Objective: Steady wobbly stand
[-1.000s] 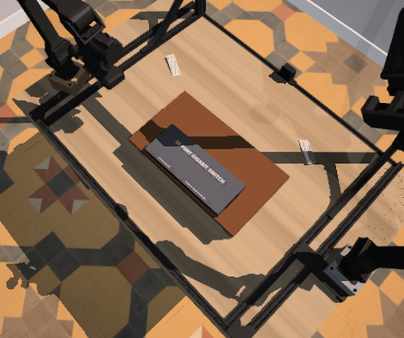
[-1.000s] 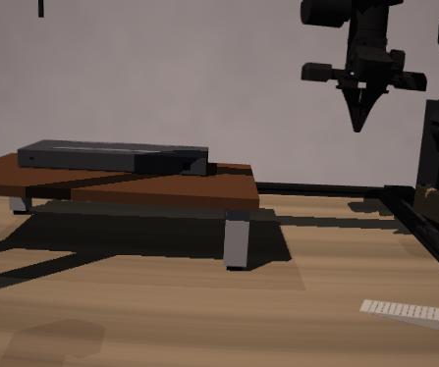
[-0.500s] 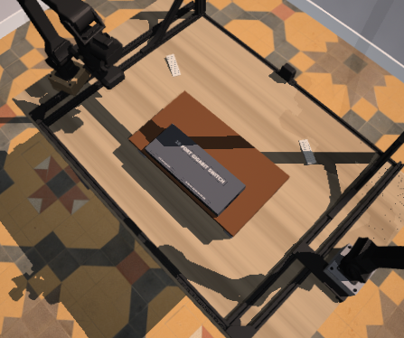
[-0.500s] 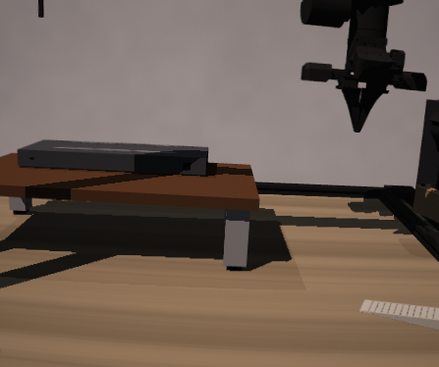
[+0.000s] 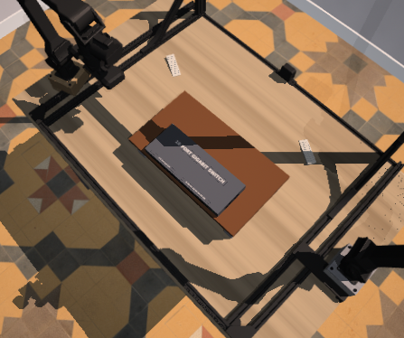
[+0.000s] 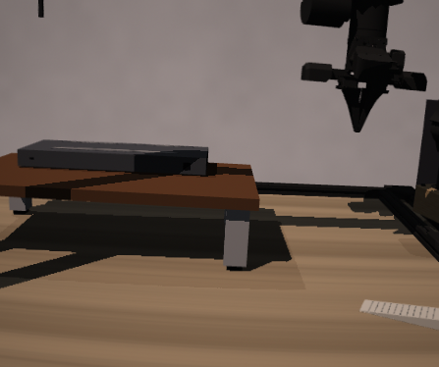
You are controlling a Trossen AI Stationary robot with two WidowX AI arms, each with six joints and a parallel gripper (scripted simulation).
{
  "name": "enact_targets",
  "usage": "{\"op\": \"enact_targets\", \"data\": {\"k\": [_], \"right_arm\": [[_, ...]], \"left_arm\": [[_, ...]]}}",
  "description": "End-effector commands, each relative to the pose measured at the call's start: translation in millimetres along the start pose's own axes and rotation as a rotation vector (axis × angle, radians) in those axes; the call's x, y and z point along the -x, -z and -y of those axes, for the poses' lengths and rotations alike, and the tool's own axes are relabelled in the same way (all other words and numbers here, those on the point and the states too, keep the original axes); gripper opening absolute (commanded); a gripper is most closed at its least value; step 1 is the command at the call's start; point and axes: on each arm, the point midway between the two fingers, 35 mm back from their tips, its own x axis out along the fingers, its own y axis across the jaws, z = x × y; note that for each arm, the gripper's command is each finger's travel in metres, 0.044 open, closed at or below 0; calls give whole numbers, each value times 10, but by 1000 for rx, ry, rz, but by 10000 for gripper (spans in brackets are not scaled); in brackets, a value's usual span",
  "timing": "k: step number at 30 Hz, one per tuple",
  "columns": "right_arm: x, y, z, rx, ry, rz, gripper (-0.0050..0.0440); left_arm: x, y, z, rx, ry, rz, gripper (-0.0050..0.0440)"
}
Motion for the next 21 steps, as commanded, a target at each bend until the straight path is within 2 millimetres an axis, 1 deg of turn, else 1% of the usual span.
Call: {"op": "enact_targets", "data": {"k": [1,6,7,17,21], "right_arm": [[0,0,0,0,0,0,0],[0,0,0,0,0,0,0],[0,0,0,0,0,0,0],[0,0,0,0,0,0,0],[0,0,0,0,0,0,0]], "left_arm": [[-111,-299,-6,9,-3,112,0],[-111,-299,-6,9,-3,112,0],[-65,-279,-10,-28,1,87,0],[-111,-310,-72,-335,26,111,0],[-111,-310,-72,-335,26,111,0]]}}
